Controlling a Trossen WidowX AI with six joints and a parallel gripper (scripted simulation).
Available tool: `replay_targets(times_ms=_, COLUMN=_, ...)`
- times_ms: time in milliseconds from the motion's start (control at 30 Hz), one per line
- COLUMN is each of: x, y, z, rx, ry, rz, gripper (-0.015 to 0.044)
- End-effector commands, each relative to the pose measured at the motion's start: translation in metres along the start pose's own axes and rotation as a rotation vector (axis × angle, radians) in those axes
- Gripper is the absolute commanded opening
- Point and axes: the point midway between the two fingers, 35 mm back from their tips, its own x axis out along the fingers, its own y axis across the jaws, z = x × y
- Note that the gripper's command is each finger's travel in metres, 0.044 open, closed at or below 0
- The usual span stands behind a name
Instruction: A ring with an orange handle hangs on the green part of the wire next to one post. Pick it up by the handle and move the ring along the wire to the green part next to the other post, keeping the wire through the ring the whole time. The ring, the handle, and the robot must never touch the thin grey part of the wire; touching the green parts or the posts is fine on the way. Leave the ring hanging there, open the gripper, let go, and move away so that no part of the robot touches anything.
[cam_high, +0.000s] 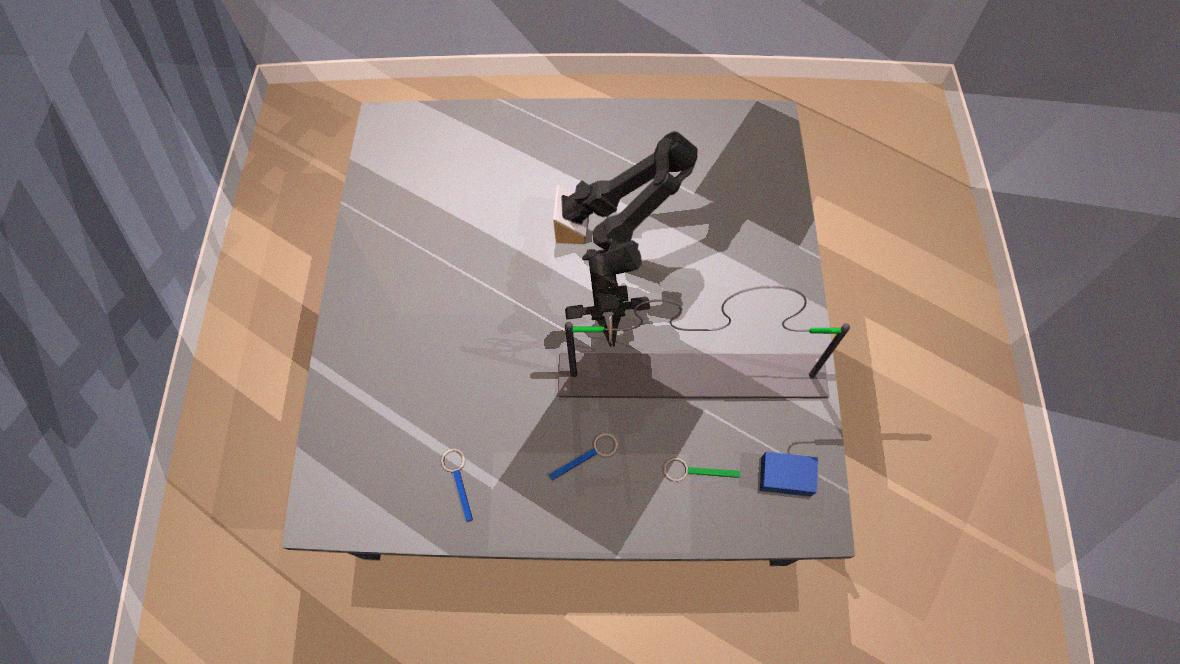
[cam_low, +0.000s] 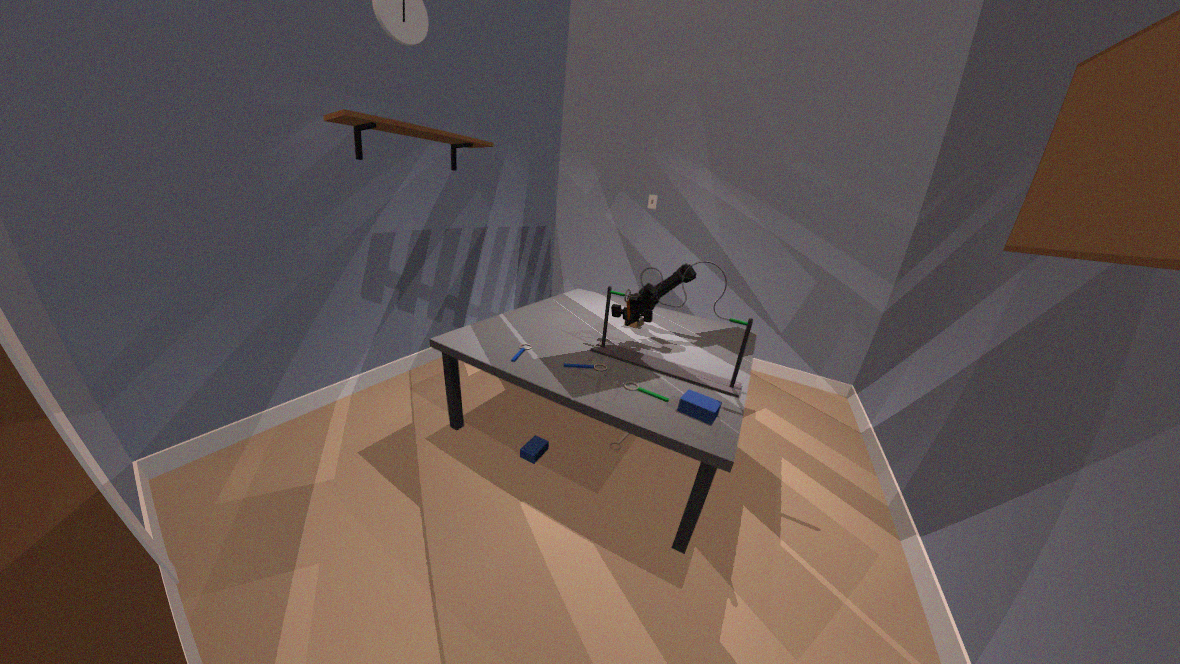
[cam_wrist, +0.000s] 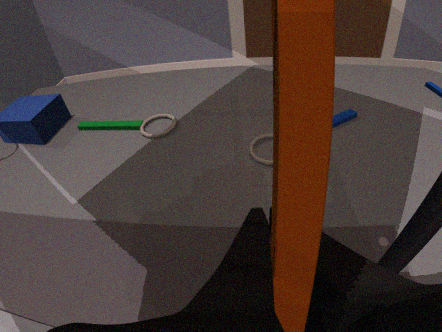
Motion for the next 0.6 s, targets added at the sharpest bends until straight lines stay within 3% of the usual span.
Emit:
replay_targets(times_ms=0, x=-0.001, y=-0.006, z=-0.002, rx=-0.004, ry=0.005, rz=-0.004, gripper=-0.0150)
replay_targets(times_ms=567, x=-0.003, y=-0.023, z=-0.002, rx=-0.005, ry=0.003, rz=-0.005, gripper=-0.0150)
